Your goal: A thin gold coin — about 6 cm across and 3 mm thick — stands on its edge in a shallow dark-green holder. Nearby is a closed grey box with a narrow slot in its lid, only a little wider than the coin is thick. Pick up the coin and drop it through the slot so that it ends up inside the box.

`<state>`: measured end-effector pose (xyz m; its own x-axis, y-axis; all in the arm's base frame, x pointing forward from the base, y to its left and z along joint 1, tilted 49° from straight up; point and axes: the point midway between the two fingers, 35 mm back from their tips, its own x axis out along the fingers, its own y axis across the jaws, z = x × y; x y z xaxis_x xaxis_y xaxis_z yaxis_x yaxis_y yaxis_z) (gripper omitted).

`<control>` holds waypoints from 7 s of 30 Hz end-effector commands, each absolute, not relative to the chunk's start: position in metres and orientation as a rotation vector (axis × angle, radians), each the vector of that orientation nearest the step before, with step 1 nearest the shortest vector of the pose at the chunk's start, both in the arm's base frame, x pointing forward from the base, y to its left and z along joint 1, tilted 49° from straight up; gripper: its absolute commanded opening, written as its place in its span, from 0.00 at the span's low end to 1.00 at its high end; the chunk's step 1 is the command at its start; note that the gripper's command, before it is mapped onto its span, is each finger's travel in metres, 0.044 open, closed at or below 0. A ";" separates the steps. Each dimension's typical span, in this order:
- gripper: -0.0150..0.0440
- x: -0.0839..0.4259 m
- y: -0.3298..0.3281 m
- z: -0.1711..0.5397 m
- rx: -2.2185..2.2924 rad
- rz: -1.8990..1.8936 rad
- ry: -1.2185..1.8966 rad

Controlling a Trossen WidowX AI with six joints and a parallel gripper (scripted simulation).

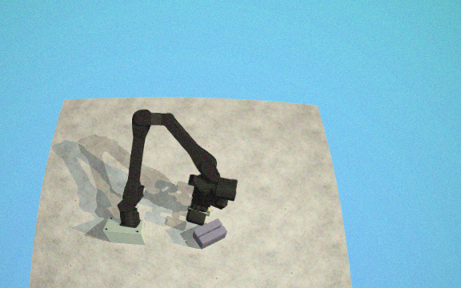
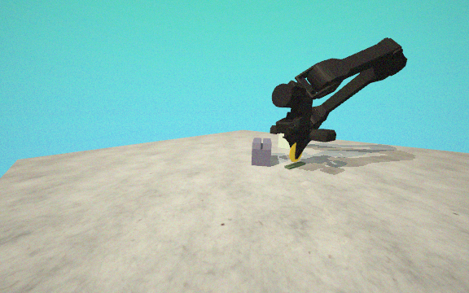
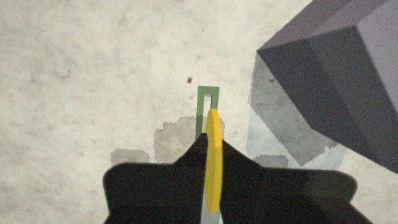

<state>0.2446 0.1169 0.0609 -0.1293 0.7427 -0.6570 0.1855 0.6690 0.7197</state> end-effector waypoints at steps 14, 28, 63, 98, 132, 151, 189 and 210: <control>0.25 0.253 0.084 0.087 0.758 0.561 1.663; 0.25 0.253 0.058 0.112 0.763 0.568 1.665; 0.25 0.263 0.061 0.116 0.176 1.131 1.272; 0.25 0.291 0.005 0.050 0.171 1.127 1.272; 0.25 0.295 -0.011 0.033 0.174 1.138 1.270; 0.25 0.294 -0.006 0.029 0.181 1.139 1.272; 0.62 0.293 0.002 0.023 0.177 1.141 1.276; 1.00 0.297 -0.040 0.062 0.183 1.147 1.277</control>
